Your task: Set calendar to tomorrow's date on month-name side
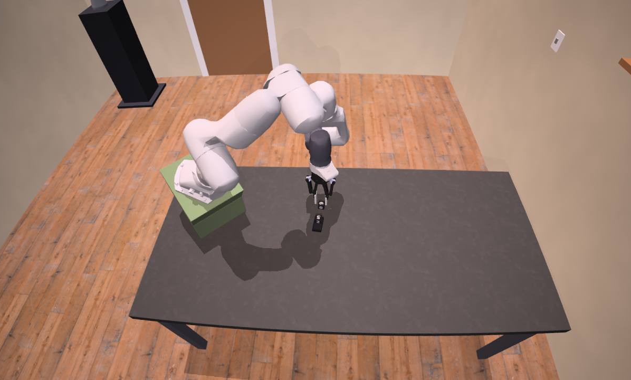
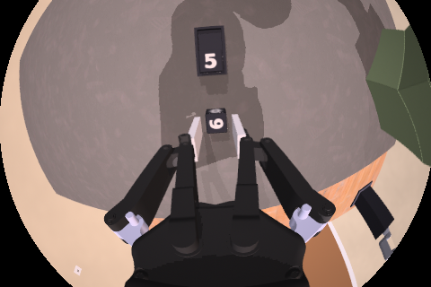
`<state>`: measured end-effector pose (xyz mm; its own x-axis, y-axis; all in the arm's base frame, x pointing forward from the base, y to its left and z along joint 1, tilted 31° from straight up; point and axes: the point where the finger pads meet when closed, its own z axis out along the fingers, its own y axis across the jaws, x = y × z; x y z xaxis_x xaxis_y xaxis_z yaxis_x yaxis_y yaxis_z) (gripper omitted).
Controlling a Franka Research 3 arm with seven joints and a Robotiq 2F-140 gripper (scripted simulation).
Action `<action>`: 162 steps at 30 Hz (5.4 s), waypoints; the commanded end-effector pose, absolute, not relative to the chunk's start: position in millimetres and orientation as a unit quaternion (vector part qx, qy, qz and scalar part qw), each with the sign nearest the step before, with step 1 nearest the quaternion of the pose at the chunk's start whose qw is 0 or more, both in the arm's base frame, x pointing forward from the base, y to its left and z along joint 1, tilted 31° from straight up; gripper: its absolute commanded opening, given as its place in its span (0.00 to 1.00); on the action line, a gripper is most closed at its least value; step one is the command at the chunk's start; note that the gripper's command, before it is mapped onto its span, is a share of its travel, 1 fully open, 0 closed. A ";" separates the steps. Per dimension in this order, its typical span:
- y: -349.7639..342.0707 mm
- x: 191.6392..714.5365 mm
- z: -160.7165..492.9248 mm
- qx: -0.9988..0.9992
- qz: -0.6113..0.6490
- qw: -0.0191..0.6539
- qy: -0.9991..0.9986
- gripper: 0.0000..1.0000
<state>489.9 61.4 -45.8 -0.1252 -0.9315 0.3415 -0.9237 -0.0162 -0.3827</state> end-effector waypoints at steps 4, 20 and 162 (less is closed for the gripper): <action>63.0 490.9 -47.0 -0.661 -0.265 0.010 0.702 0.28; 63.0 490.9 -47.0 -0.661 -0.265 0.010 0.702 0.28; 53.8 500.6 -71.7 -0.661 -0.265 0.010 0.702 0.28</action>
